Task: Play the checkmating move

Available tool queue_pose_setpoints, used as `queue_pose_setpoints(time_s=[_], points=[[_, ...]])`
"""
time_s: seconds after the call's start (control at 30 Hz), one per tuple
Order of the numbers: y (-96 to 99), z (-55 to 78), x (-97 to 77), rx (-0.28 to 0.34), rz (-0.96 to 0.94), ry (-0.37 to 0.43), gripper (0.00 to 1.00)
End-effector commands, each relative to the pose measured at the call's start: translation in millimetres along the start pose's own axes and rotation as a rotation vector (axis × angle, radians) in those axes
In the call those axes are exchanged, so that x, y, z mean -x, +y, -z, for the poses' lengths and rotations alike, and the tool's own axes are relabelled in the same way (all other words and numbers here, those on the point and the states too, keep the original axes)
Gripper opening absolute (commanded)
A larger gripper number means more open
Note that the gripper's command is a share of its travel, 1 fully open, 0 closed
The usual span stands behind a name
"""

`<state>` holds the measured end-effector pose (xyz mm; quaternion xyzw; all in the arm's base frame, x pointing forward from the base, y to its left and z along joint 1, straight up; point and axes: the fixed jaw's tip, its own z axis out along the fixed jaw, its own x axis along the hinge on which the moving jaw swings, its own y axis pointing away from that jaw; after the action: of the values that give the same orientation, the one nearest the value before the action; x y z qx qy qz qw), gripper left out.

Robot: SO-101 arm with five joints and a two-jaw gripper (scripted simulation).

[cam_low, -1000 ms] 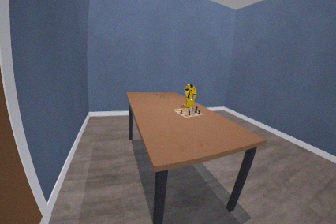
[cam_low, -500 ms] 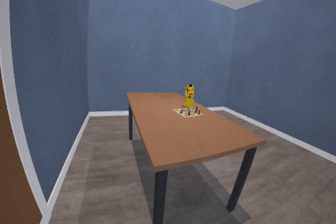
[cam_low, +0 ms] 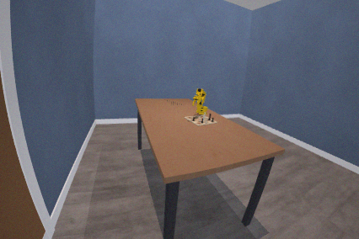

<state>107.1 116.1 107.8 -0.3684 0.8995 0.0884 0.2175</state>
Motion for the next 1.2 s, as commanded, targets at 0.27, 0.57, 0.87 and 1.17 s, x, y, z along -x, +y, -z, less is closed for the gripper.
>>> queue_pose_setpoints(time_s=[0.27, 0.57, 0.87, 1.17], points=[[-78.2, 3.9, -1.9, -0.203, -0.416, 0.057, 0.25], [-138.3, 18.2, -30.3, -0.352, -0.765, 0.097, 0.3], [-180.1, 38.5, -73.6, -0.471, -1.08, 0.127, 0.34], [-198.7, 55.3, -110.9, -0.544, -1.296, 0.143, 0.37]])
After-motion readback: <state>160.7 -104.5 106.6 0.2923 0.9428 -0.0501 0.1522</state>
